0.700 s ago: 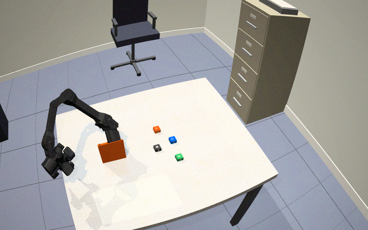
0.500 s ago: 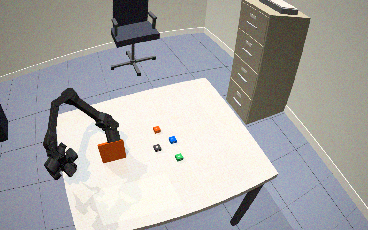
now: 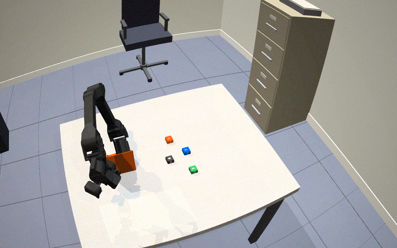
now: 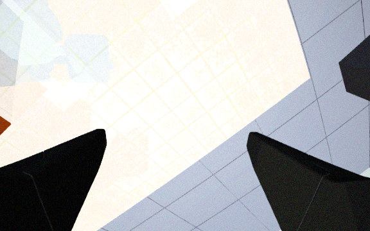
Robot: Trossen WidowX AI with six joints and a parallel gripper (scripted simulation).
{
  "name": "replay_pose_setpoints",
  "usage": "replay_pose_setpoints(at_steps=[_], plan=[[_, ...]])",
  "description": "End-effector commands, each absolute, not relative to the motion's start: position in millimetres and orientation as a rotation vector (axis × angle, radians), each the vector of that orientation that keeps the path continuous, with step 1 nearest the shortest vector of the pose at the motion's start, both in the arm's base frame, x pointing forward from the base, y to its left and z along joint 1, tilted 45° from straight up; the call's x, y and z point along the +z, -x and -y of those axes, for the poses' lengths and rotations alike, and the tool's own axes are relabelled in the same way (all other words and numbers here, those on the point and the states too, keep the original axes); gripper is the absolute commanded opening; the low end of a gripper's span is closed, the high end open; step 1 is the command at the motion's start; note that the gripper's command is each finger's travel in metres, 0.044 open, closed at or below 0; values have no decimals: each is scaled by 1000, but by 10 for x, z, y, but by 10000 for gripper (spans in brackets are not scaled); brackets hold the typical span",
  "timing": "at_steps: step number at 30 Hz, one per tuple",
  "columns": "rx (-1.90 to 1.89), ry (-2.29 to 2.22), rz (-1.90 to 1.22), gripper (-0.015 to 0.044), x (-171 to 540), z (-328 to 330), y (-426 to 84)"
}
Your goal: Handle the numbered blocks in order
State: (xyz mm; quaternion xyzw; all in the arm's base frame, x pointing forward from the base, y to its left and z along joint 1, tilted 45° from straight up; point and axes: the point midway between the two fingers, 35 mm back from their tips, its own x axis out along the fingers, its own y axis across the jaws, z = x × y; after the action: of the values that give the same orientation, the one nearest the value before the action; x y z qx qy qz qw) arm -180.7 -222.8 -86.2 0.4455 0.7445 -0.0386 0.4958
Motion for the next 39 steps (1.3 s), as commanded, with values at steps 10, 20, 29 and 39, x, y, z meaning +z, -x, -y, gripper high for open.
replay_pose_setpoints(at_steps=[10,20,29,39], plan=[[68,-804,-1624,400,-850,2864,-283],[303,-706,-1489,400,-693,2415,-1867],[502,-687,-1416,400,-511,1699,-2758],[502,-687,-1416,400,-511,1699,-2758]])
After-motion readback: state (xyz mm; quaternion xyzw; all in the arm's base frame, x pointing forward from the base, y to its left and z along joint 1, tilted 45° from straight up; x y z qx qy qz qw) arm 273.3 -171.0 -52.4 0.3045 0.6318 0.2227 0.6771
